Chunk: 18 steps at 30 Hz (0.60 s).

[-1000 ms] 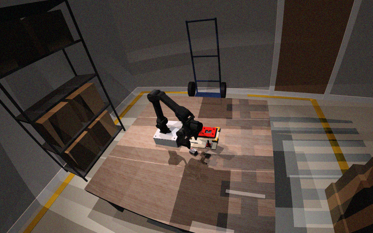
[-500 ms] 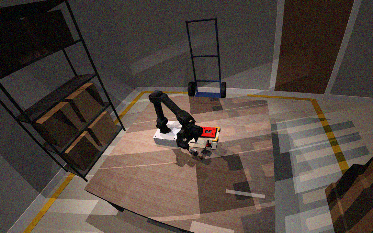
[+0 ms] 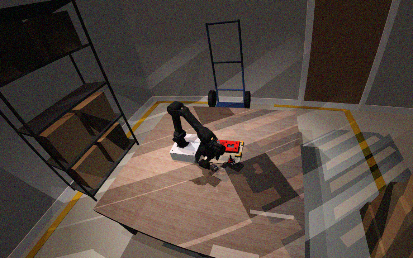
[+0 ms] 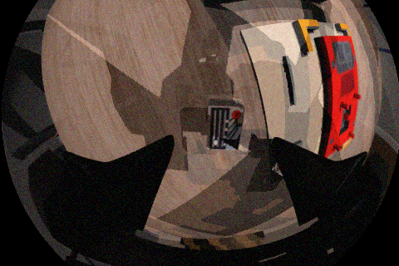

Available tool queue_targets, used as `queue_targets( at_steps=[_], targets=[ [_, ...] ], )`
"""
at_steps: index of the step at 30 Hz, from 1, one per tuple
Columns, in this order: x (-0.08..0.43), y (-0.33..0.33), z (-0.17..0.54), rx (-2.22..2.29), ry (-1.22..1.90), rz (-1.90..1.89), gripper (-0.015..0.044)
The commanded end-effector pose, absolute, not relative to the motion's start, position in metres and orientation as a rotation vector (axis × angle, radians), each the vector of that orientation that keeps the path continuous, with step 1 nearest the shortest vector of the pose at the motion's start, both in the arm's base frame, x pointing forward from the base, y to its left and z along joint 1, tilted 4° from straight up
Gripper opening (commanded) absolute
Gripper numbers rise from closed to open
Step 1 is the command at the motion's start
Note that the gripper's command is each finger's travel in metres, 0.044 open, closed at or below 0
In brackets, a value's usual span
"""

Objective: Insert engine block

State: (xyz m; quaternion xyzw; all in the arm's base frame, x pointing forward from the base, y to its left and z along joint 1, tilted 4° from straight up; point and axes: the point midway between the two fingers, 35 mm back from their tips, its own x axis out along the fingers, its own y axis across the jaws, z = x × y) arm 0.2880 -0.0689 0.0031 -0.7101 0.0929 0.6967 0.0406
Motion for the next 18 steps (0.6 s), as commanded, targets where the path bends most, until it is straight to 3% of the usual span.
queue_targets(
  at_steps=[1, 18],
  targets=[
    [0.287, -0.068, -0.004, -2.163, 0.283, 2.140, 0.0440],
    [0.287, -0.070, -0.029, -2.163, 0.283, 2.140, 0.0440]
  ],
)
